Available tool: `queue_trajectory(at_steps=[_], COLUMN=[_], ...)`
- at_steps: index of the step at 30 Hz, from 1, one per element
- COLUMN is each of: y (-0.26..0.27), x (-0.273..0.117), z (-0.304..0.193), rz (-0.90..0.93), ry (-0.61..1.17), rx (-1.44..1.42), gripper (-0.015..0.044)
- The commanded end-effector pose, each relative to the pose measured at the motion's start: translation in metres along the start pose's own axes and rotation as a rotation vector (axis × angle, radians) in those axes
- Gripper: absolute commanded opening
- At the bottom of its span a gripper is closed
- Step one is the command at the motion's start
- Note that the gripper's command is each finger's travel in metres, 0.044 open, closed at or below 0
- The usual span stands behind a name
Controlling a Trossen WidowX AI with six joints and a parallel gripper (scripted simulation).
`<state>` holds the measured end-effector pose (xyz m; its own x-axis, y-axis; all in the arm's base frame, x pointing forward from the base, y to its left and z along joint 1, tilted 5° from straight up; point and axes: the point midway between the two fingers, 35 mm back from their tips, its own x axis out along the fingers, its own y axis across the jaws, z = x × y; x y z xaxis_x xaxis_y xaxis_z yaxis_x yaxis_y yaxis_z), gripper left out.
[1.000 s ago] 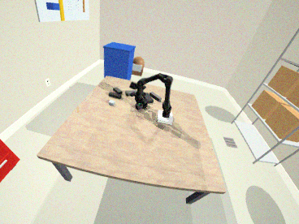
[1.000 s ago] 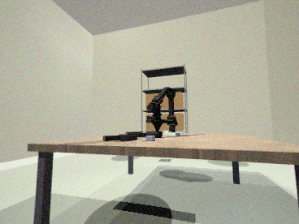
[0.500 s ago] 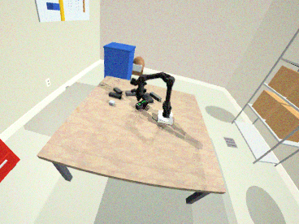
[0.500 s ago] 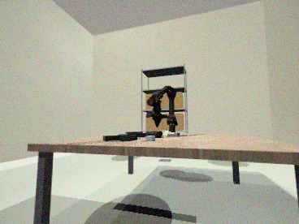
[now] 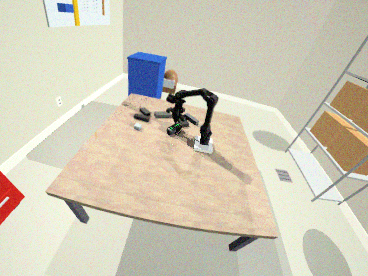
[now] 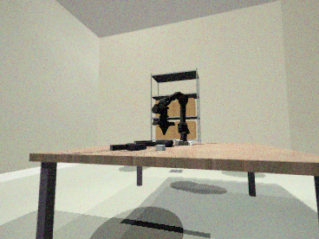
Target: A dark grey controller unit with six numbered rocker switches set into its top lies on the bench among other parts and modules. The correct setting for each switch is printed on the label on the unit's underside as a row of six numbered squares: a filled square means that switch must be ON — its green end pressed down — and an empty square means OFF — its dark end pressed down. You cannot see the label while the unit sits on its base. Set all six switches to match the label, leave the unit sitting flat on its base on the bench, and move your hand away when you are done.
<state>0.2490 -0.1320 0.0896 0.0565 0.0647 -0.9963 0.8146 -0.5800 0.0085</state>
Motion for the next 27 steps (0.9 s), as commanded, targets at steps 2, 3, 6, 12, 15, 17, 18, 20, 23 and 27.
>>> queue_trajectory(at_steps=[2, 3, 6, 12, 15, 17, 18, 20, 23, 27], y=[-0.001, -0.001, -0.001, -0.001, -0.001, -0.001, -0.001, -0.004, -0.016, -0.034], x=[-0.001, -0.001, -0.001, -0.001, -0.001, -0.001, -0.001, 0.0, 0.006, 0.016], z=[0.002, 0.002, 0.002, 0.002, 0.002, 0.002, 0.002, 0.001, 0.001, 0.001], rz=[0.001, 0.001, 0.001, 0.001, 0.001, 0.001, 0.001, 0.012, 0.06, 0.128], ry=[-0.003, -0.003, -0.003, -0.003, -0.003, -0.003, -0.003, -0.003, -0.005, -0.004], rx=[-0.006, -0.006, -0.006, -0.006, -0.006, -0.006, -0.006, -0.006, -0.006, -0.006], gripper=[0.0, 0.0, 0.0, 0.0, 0.0, 0.0, 0.0, 0.0, 0.0, 0.0])
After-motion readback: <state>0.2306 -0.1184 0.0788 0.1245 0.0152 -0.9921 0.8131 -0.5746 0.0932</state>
